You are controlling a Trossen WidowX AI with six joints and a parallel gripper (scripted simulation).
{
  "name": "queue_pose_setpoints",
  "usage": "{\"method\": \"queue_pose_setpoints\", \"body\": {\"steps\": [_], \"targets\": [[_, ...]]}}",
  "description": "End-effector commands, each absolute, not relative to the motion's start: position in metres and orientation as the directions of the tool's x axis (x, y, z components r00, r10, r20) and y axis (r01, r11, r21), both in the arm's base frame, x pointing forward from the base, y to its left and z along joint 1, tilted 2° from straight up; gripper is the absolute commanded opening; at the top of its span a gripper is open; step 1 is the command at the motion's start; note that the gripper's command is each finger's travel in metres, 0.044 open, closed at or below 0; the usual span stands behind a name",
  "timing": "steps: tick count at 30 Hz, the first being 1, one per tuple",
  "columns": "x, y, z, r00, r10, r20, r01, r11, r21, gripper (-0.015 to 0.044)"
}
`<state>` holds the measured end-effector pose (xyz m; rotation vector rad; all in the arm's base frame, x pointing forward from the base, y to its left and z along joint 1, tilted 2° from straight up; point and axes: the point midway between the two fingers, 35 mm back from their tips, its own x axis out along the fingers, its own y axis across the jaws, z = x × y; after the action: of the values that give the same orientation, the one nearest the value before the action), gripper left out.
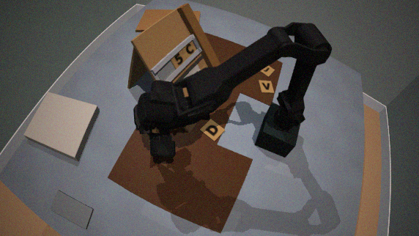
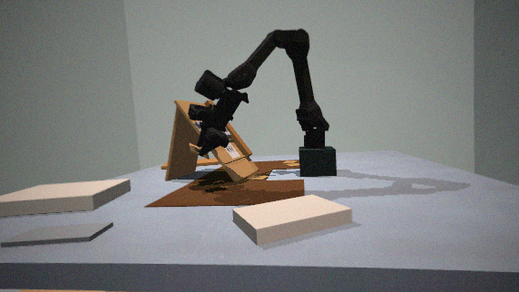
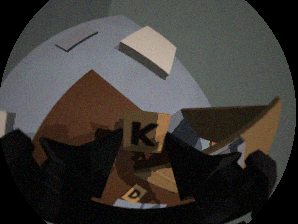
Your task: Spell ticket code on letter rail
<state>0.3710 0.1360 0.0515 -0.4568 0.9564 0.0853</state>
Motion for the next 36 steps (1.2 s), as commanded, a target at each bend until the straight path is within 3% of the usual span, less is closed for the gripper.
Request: {"method": "queue_pose_setpoints", "body": {"steps": [1, 19, 36], "targets": [[0.378, 0.134, 0.061, 0.618, -0.146, -0.772, -0.156, 0.940, -0.303, 0.0000], [0.404, 0.122, 0.107, 0.757, -0.236, -0.610, 0.309, 0.951, 0.015, 0.0000], [0.403, 0.119, 0.107, 0.761, -0.240, -0.603, 0.323, 0.946, 0.031, 0.0000]]}}
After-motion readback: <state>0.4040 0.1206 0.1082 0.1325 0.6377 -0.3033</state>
